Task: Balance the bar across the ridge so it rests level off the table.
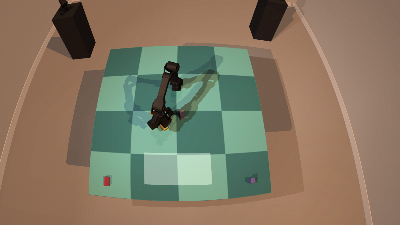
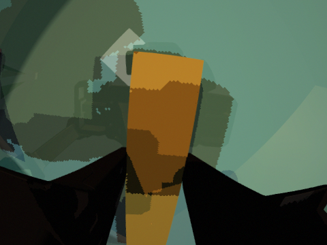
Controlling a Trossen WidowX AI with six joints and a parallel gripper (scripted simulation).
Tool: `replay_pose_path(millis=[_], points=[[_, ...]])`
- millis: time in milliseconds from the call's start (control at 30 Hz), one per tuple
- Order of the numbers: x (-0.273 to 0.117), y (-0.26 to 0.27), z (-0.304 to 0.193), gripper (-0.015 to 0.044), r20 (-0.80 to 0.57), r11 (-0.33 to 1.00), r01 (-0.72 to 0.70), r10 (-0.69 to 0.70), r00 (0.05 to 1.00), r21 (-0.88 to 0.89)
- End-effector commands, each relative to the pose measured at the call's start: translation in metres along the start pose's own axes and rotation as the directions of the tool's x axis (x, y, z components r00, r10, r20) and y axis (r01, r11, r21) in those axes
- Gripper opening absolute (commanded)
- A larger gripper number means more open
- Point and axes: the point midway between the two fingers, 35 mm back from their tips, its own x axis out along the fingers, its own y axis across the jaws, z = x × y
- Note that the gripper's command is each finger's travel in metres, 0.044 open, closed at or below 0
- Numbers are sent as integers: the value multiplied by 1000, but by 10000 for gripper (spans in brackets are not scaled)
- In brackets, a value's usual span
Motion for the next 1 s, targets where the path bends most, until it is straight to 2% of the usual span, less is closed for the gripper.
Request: replay_pose_path(millis=[0,967], points=[[-8,-2,1,0,2,1000,2,-2,1000,-1],[-81,-4,3,0,5,1000,1,-1,1000,-5]])
